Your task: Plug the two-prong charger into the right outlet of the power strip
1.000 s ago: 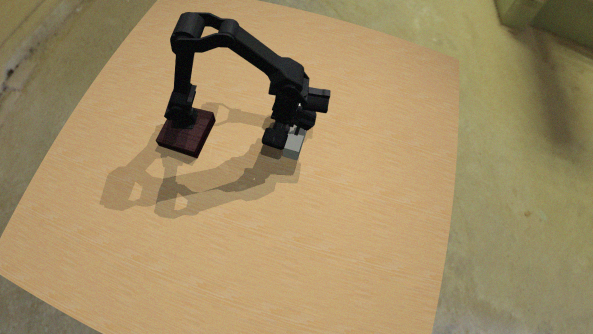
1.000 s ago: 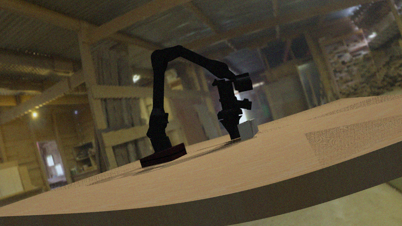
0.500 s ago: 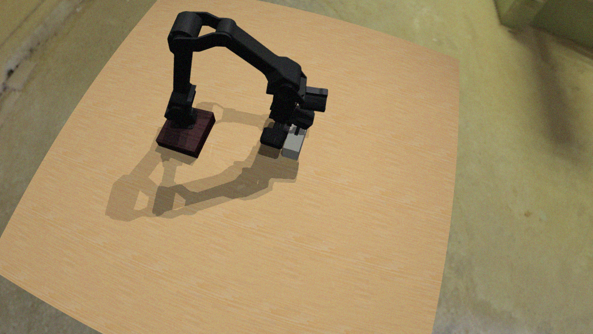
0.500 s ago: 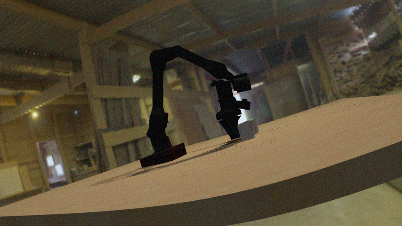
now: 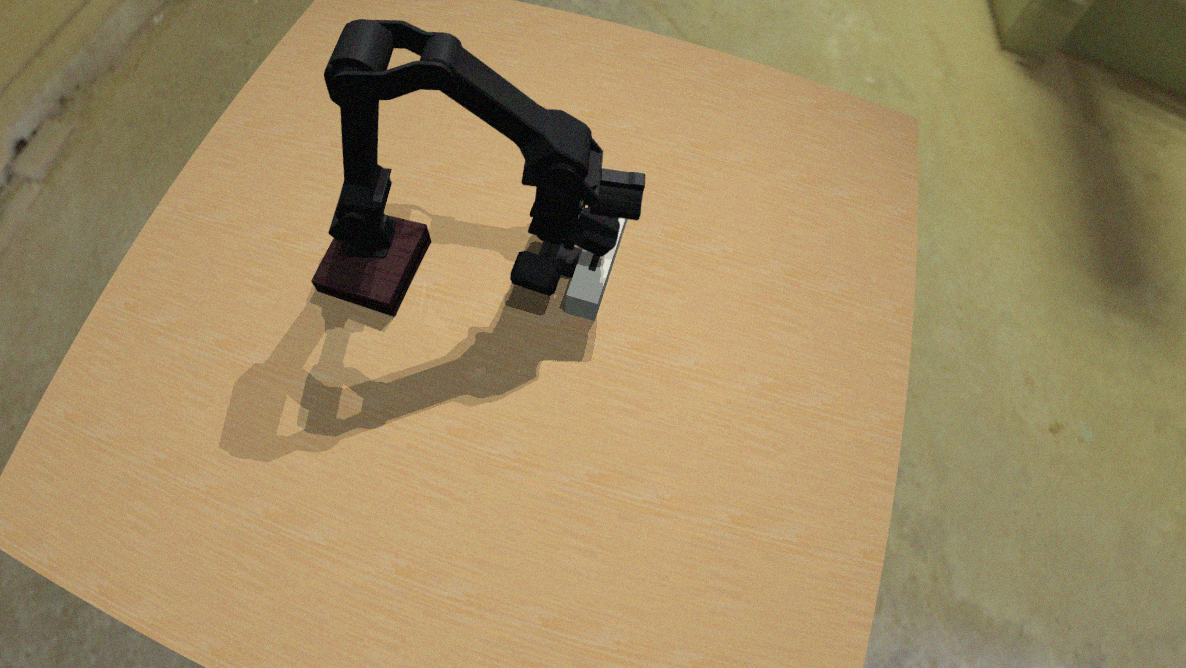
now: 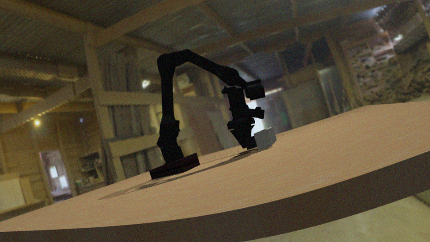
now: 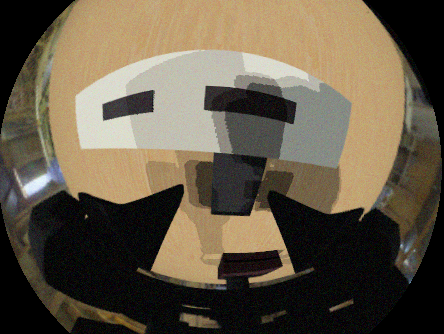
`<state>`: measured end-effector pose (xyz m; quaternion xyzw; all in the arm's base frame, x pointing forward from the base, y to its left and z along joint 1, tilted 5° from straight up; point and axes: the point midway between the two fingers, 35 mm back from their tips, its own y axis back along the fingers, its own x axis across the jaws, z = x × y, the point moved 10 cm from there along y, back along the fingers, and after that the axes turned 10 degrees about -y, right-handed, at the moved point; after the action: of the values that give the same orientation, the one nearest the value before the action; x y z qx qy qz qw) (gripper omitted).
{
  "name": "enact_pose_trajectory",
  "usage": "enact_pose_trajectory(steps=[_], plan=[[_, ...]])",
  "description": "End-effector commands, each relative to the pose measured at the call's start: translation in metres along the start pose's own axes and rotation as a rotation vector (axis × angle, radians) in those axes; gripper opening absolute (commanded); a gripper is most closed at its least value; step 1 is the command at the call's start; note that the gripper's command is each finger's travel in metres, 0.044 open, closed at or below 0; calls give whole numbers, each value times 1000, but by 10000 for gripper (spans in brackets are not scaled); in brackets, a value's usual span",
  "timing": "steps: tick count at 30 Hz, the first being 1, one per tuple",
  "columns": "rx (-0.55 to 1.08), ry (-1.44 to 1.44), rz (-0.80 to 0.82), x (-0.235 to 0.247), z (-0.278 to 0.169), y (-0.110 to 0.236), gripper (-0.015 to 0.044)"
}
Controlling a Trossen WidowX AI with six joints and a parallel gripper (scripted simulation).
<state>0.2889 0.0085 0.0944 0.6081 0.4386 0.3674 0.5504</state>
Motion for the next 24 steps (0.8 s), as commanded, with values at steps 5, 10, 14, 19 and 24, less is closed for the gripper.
enact_pose_trajectory(steps=[5,10,14,19,24], plan=[[-8,-4,2,-2,-11,1,440],[-8,-4,1,-3,-17,0,440],[-7,-4,1,-4,-22,0,440],[-7,-4,1,-5,-28,-1,440],[-7,-4,1,-6,-34,-2,440]])
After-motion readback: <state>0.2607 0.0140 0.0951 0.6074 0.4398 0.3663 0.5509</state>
